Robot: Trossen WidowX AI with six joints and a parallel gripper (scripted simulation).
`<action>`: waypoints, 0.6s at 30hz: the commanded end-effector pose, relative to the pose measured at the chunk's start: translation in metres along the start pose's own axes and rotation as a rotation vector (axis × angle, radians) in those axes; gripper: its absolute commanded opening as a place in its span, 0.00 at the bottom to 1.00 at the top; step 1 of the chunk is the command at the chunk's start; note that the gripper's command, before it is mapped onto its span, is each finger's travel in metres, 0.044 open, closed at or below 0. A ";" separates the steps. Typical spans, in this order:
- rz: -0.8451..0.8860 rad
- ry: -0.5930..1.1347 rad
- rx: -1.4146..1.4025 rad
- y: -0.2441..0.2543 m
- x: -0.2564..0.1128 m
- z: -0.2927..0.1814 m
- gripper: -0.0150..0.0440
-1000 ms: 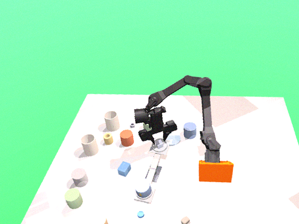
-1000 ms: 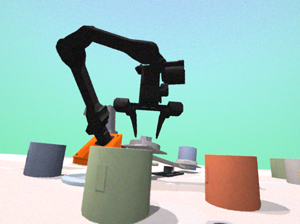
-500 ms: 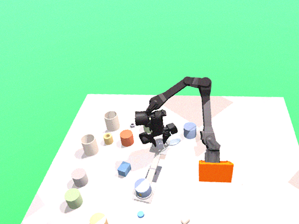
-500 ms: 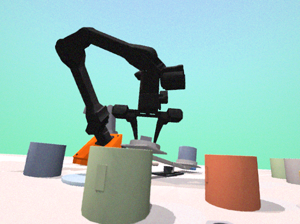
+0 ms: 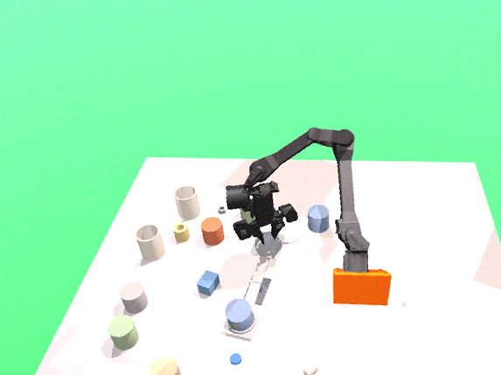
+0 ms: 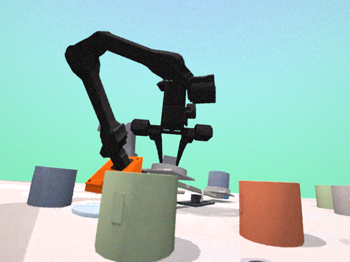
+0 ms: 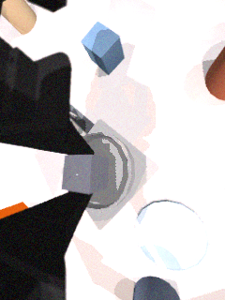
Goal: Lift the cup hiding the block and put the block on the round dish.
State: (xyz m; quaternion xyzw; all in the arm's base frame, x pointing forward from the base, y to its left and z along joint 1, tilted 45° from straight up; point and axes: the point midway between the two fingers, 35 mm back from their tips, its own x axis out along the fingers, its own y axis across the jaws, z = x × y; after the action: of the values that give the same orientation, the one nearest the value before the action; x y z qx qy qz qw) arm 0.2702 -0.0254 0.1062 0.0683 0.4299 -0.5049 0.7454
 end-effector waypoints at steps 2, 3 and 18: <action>0.014 0.002 0.006 0.005 -0.024 0.001 0.25; 0.014 0.002 0.006 0.006 -0.029 0.001 0.25; 0.010 0.000 0.006 0.001 -0.086 0.000 0.25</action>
State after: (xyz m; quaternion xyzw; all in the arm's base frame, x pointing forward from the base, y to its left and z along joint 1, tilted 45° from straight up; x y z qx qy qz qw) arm 0.2613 0.0317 0.1646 0.0708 0.4276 -0.5003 0.7496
